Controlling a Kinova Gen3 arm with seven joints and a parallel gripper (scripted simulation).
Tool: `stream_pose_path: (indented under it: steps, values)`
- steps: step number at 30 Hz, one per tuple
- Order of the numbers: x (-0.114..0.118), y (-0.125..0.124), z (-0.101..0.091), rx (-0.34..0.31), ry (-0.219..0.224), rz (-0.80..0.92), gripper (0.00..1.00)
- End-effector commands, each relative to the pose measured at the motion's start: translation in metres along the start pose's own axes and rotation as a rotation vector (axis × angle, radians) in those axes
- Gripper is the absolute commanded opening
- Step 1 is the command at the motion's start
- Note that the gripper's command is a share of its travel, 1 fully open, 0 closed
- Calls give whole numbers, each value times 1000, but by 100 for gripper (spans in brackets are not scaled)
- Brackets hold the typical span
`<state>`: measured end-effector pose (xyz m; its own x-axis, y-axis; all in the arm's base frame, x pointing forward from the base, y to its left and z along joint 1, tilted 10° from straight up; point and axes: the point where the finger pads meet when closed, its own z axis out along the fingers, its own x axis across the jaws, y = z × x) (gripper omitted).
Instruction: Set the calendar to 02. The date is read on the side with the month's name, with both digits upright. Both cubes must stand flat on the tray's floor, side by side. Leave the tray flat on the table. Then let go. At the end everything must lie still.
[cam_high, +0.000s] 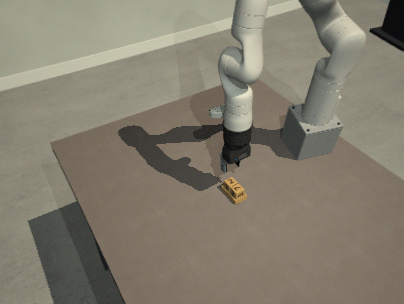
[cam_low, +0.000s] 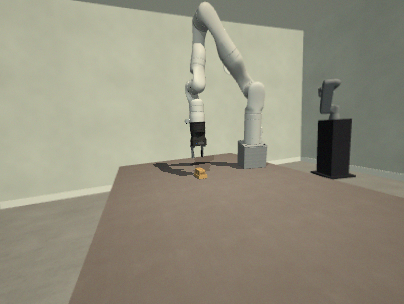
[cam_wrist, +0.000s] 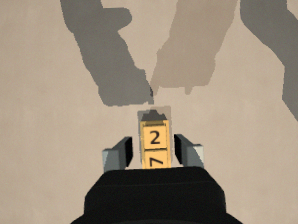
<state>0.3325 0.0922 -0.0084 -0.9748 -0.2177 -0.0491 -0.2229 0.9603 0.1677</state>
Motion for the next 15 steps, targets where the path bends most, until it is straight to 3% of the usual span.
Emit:
stream_pose_path:
  steps: [1,15]
  values:
    - [1,1,4,-1,0,1,90]
    - [1,2,20,-1,1,-1,90]
